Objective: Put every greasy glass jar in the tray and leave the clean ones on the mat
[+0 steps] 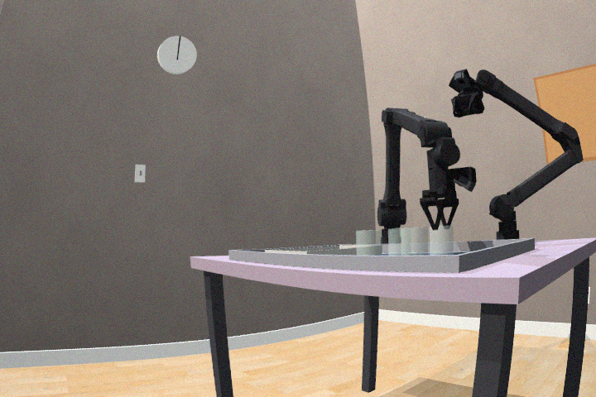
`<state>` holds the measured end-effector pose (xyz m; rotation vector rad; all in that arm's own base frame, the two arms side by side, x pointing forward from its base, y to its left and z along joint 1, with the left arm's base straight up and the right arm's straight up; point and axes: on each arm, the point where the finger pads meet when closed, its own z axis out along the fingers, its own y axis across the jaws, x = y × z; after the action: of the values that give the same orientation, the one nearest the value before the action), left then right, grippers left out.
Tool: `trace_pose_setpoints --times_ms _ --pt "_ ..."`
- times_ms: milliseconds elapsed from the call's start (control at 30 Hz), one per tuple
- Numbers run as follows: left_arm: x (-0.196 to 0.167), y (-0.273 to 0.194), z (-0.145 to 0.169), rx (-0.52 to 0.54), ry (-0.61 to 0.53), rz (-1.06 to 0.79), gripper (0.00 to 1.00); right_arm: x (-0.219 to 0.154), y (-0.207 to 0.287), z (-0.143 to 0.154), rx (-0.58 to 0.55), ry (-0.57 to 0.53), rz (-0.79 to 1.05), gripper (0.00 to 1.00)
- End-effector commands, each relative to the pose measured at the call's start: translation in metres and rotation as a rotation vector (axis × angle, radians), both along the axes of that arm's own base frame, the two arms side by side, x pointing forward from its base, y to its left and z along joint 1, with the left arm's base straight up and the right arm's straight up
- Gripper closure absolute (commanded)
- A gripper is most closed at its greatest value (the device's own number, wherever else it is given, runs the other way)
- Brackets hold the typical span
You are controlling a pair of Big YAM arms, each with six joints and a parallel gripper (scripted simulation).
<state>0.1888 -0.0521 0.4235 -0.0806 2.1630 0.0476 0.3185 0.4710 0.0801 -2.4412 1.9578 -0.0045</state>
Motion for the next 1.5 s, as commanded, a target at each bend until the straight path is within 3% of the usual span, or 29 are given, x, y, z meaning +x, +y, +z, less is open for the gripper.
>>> trace_pose_setpoints --times_ms 0,700,967,1467 --pt "-0.001 -0.003 0.024 -0.039 -0.027 -0.008 0.40 0.002 0.007 -0.016 -0.009 0.010 0.009 0.10" --pt "-0.001 -0.003 0.024 -0.039 -0.027 -0.008 0.40 0.007 0.015 -0.008 0.011 -0.003 0.009 0.10" --pt "-0.001 -0.003 0.024 -0.039 -0.027 -0.008 0.40 0.005 0.012 0.056 0.043 -0.024 0.006 0.07" --pt "-0.001 -0.003 0.024 -0.039 -0.027 -0.008 0.40 0.006 0.013 0.046 0.029 -0.015 0.006 0.07"
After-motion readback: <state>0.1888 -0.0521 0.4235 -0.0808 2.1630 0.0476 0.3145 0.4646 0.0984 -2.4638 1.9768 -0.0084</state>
